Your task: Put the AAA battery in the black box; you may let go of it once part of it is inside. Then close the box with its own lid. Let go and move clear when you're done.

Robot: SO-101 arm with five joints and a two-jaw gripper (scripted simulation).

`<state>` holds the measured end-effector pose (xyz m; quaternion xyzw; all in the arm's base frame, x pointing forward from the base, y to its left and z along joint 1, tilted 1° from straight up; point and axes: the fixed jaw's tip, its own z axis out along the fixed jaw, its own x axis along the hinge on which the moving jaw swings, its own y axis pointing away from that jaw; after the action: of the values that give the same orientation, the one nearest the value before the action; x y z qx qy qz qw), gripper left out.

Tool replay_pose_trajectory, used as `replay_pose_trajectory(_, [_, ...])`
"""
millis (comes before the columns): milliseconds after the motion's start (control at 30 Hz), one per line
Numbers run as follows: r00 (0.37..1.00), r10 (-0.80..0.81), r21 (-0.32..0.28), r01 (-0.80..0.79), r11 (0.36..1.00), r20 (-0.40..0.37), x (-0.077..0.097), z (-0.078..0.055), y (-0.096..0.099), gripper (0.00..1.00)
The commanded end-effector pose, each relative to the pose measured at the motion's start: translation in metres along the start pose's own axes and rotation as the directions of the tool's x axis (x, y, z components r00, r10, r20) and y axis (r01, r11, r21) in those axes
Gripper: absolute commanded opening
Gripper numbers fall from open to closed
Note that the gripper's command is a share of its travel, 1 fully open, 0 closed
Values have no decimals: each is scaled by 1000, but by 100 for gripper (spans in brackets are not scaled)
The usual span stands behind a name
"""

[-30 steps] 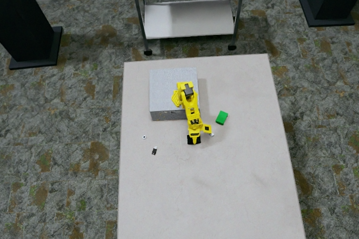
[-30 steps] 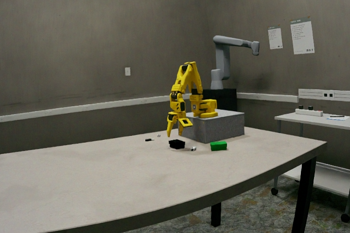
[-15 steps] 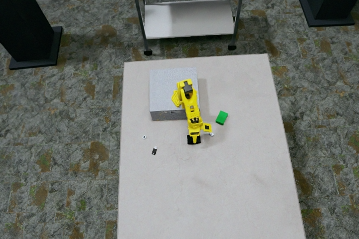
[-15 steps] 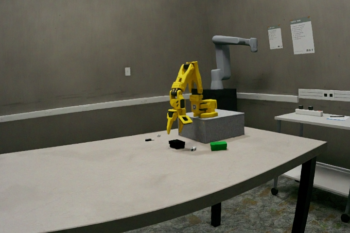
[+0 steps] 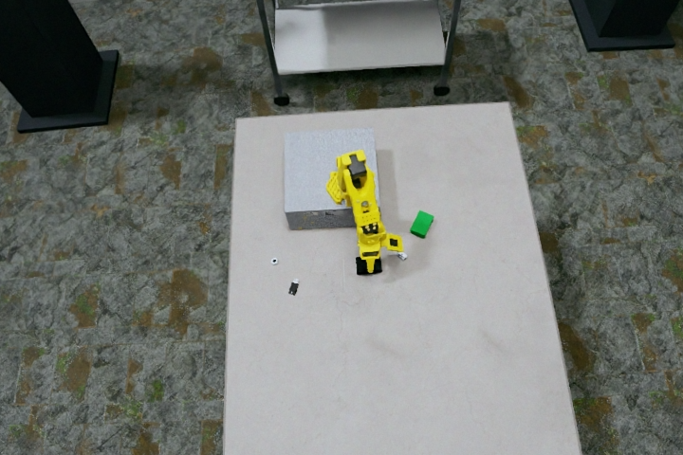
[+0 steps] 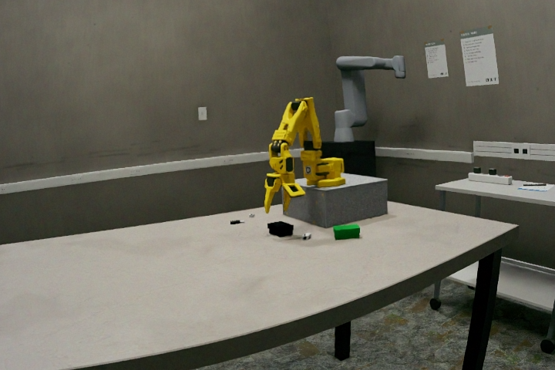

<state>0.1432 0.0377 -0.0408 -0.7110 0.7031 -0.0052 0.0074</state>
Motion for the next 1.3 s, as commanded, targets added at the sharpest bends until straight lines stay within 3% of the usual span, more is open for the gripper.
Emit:
replay_pose_trajectory(0, [1000,-1,-8,1,1000,-1,1,-1,3,31])
replay_pose_trajectory(1267, [1000,-1,-8,1,1000,-1,3,-4,9,31])
